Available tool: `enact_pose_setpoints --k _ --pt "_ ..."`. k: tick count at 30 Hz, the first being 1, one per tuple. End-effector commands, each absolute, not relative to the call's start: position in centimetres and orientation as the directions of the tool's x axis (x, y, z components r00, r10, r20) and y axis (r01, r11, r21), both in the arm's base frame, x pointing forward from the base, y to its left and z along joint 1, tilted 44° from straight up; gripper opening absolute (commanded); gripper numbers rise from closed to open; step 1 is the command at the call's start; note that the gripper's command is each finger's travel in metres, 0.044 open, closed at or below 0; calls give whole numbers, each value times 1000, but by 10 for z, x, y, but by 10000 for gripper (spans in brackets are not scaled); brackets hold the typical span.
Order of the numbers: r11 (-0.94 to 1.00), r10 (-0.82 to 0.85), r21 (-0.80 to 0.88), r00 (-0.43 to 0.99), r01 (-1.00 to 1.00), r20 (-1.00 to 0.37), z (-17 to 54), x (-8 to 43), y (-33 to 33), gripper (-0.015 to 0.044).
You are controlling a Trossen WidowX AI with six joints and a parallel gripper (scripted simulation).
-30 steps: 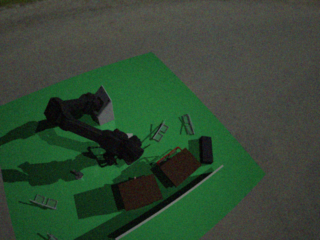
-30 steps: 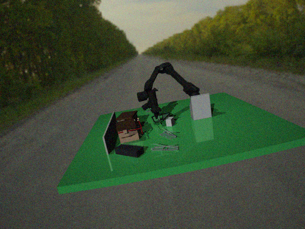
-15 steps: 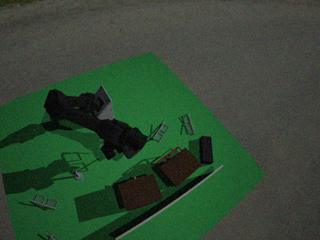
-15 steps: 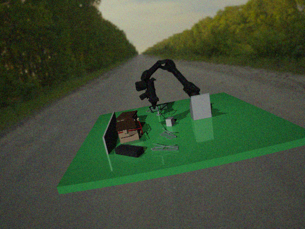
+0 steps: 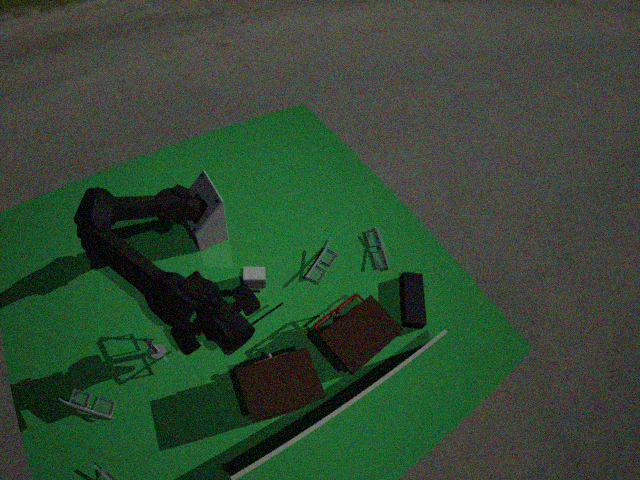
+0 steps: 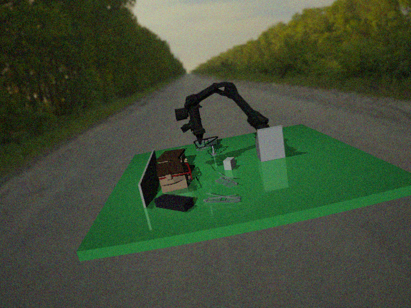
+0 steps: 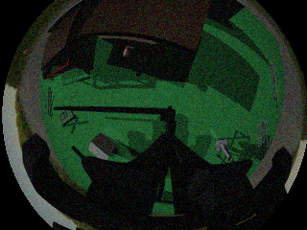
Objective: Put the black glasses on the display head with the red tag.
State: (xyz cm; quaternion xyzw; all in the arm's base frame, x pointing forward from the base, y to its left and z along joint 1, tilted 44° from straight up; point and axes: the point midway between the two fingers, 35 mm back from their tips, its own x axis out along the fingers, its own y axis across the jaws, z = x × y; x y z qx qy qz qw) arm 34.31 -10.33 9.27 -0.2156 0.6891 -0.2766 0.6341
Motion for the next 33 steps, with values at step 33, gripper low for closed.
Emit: enact_pose_setpoints --k 33 --pt "717 -689 -695 -99 55 -718 226 300 -263 0"
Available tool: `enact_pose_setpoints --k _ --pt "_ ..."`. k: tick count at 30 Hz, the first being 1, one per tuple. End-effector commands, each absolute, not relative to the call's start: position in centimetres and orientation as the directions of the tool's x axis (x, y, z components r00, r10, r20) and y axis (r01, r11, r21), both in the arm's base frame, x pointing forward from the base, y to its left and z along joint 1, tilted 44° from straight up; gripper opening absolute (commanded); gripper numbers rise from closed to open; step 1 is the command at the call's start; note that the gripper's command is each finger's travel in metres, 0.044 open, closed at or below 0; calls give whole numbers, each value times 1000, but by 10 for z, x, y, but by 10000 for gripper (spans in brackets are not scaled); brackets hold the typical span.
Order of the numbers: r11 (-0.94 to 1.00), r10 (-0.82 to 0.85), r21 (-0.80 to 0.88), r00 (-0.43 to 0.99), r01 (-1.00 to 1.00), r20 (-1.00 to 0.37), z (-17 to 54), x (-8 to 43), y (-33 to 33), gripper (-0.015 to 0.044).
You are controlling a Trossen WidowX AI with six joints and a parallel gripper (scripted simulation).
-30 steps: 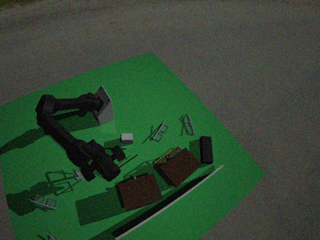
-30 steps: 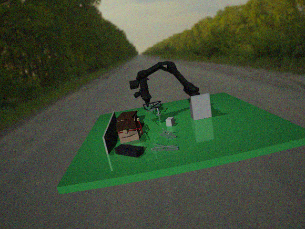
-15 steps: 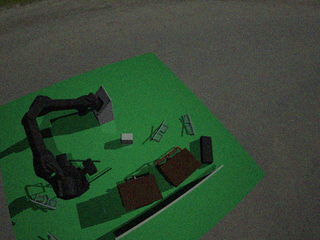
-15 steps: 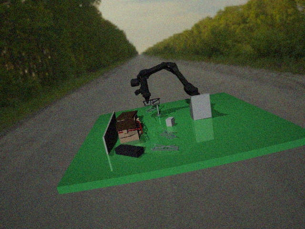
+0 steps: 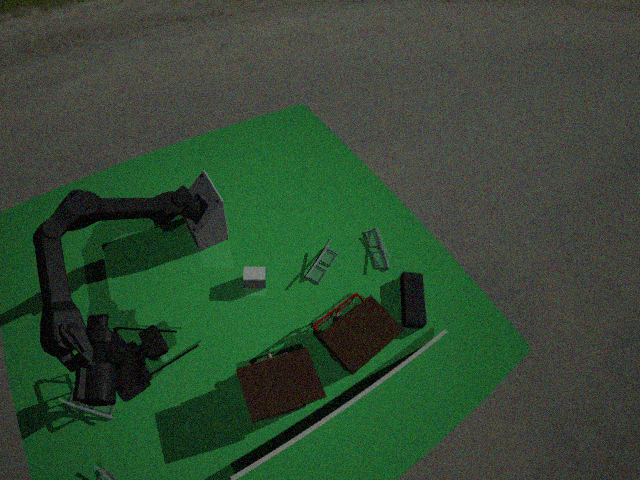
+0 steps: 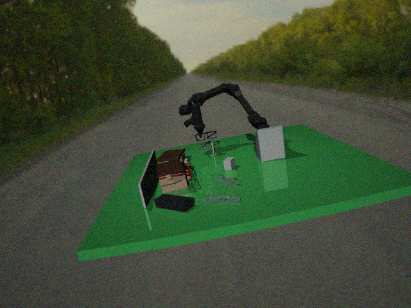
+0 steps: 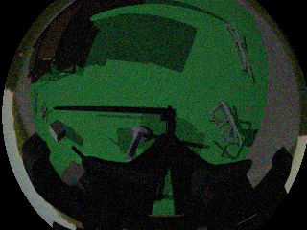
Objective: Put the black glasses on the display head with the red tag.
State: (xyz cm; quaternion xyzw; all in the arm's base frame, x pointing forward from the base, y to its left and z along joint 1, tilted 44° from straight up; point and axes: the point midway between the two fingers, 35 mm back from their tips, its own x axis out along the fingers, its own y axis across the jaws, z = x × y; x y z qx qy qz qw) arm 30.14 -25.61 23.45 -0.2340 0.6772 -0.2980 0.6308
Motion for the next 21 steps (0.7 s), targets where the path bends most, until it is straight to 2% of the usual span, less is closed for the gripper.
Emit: enact_pose_setpoints --k 1,8,21 --pt "717 -689 -695 -99 55 -718 222 299 -267 0" --pt "715 -691 -697 -99 54 -716 199 294 -289 0" --pt "714 -691 -698 -99 55 -716 202 301 -294 0"
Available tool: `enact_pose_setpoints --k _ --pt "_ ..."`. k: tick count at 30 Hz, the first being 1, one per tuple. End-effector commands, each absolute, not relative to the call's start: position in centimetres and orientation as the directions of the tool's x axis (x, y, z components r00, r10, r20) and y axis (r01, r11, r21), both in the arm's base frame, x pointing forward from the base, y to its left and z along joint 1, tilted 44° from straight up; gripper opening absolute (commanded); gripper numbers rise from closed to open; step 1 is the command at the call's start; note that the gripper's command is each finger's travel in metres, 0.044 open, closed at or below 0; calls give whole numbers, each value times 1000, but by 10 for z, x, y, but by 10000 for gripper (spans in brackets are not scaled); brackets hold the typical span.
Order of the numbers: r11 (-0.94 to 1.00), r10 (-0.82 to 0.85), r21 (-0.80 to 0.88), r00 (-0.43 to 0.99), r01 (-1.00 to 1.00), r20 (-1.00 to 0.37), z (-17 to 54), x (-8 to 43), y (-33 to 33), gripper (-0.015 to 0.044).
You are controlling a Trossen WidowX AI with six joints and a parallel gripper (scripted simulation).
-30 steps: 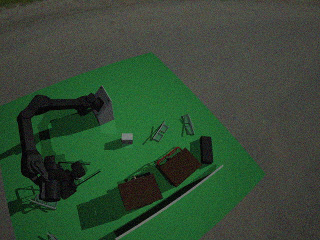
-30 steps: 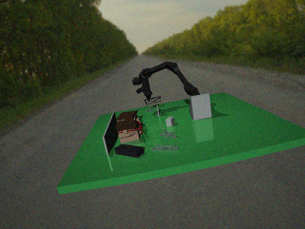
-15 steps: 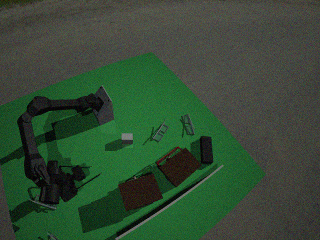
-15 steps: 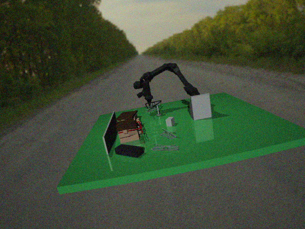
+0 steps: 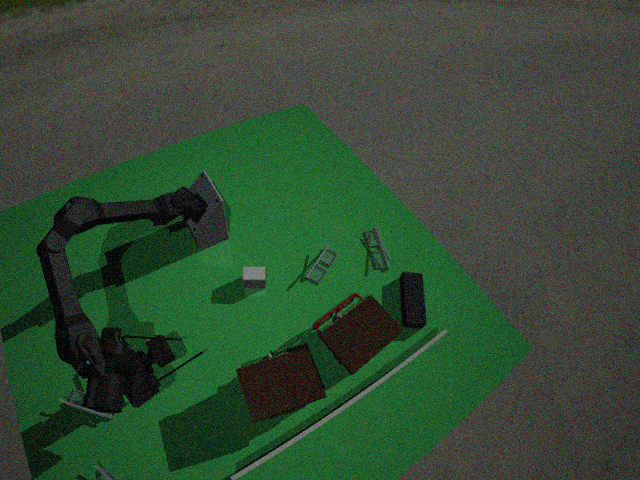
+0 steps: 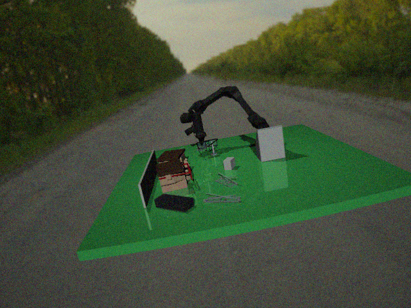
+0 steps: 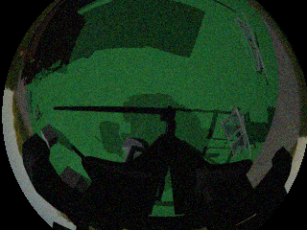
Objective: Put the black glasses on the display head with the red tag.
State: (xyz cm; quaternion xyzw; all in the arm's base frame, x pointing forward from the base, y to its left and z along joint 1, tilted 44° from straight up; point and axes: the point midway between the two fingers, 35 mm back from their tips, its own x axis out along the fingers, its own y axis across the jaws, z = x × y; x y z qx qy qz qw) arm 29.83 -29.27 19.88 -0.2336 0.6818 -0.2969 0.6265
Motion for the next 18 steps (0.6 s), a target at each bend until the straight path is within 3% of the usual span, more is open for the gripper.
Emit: enact_pose_setpoints --k 1,18 --pt "714 -691 -698 -99 55 -716 202 302 -294 0" --pt "714 -692 -698 -99 55 -716 204 306 -297 0"
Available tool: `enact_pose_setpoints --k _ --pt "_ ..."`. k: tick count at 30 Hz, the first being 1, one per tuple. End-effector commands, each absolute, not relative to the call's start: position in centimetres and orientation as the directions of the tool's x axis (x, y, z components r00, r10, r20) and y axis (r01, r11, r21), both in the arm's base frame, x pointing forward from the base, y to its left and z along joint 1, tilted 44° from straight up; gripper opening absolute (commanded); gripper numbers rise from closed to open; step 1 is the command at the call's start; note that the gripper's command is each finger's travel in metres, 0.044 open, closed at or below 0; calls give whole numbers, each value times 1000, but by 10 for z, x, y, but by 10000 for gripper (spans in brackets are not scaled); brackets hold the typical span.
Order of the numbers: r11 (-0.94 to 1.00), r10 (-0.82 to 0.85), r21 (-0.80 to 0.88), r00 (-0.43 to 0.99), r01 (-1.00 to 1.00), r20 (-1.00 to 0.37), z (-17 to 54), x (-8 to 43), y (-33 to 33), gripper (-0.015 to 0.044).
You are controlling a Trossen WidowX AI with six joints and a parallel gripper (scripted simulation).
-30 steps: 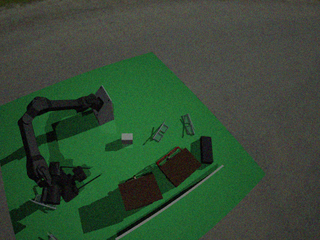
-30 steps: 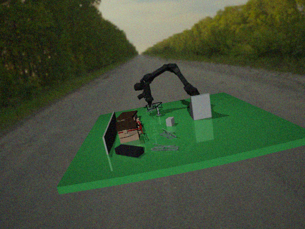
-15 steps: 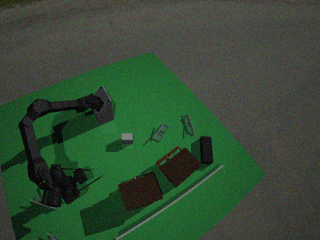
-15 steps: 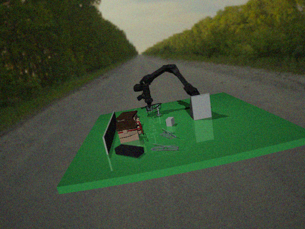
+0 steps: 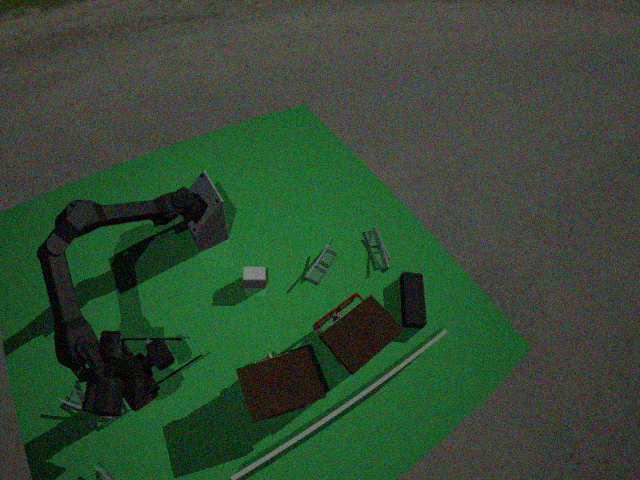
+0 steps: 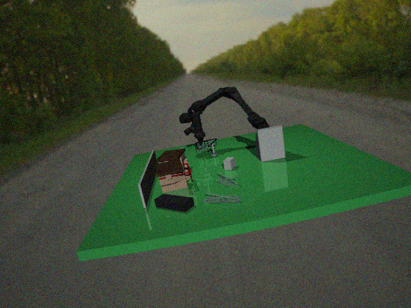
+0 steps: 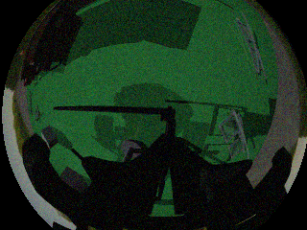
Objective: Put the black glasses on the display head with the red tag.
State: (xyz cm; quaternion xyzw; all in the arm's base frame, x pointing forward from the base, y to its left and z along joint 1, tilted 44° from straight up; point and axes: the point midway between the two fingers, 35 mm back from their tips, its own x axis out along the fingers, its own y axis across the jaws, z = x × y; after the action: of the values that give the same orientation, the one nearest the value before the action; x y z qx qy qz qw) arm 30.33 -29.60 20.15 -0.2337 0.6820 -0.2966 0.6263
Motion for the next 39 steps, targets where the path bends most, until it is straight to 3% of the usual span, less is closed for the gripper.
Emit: enact_pose_setpoints --k 1,39 --pt "714 -692 -698 -99 55 -716 205 306 -297 0" --pt "714 -692 -698 -98 55 -715 209 317 -303 0"
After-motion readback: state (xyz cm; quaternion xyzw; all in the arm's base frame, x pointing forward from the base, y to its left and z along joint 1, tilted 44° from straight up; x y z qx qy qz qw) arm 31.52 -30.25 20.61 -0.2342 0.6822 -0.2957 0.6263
